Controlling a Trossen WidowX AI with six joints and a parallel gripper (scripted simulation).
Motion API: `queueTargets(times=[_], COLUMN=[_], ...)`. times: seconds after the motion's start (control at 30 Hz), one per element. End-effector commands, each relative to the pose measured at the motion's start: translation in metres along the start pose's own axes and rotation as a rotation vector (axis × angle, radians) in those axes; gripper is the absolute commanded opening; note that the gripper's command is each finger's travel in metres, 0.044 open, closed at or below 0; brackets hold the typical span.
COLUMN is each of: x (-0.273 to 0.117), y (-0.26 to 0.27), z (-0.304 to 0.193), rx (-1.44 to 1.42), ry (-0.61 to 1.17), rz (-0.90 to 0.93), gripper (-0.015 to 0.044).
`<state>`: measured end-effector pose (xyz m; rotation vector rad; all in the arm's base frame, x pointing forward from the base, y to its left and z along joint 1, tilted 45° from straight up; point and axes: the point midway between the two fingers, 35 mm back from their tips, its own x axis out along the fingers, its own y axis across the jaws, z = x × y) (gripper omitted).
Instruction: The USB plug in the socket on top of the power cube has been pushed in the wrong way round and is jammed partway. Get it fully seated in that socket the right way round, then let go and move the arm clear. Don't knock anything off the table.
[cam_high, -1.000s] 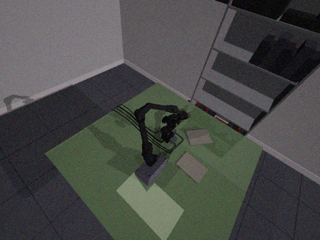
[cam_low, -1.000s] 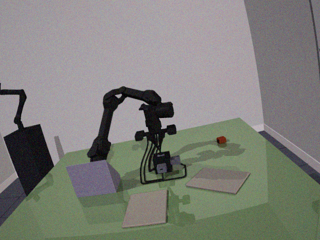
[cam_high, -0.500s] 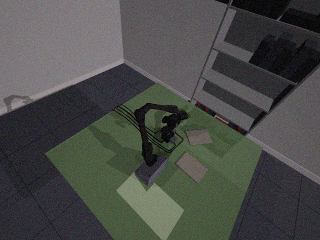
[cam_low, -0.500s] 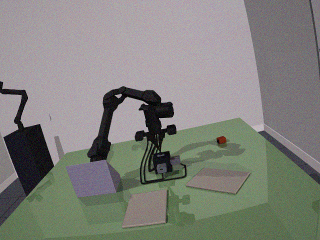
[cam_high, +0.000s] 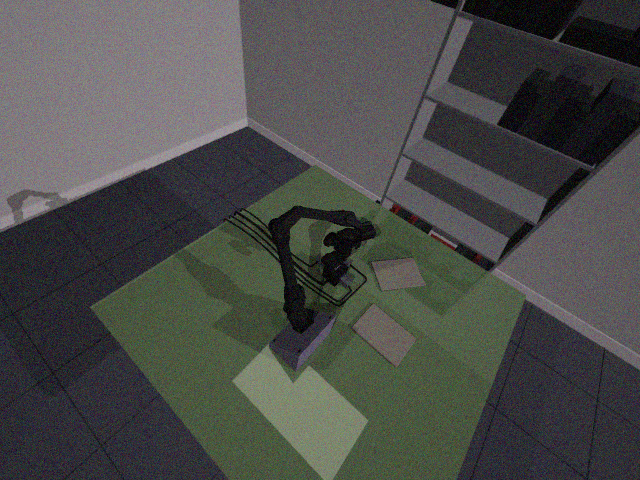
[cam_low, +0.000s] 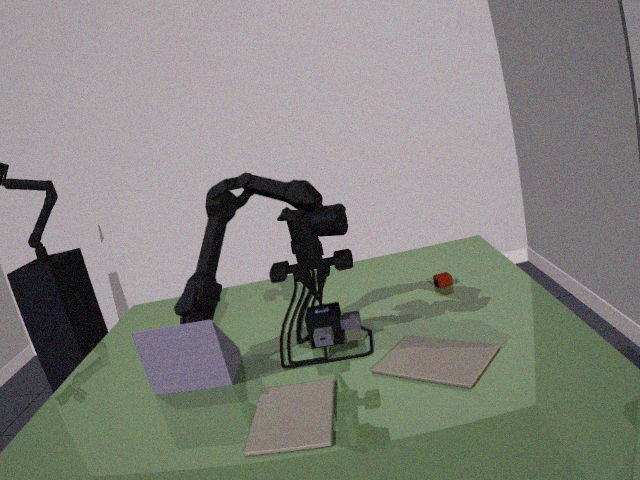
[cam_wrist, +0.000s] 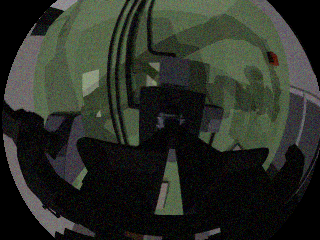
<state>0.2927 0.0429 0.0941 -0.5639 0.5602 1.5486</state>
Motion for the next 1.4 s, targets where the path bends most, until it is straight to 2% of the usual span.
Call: queueTargets(times=[0.0, 0.27, 0.4, 1.37], x=[0.002, 0.002, 0.0, -0.011], y=[0.0, 0.0, 0.0, 0.0], z=[0.001, 0.001, 0.0, 0.001], rx=[-0.002, -0.002, 0.0, 0.0], ry=[-0.002, -0.002, 0.0, 0.0], rz=[0.005, 0.005, 0.0, 0.0], gripper=[0.0, 0.0, 0.0095, 0.0095])
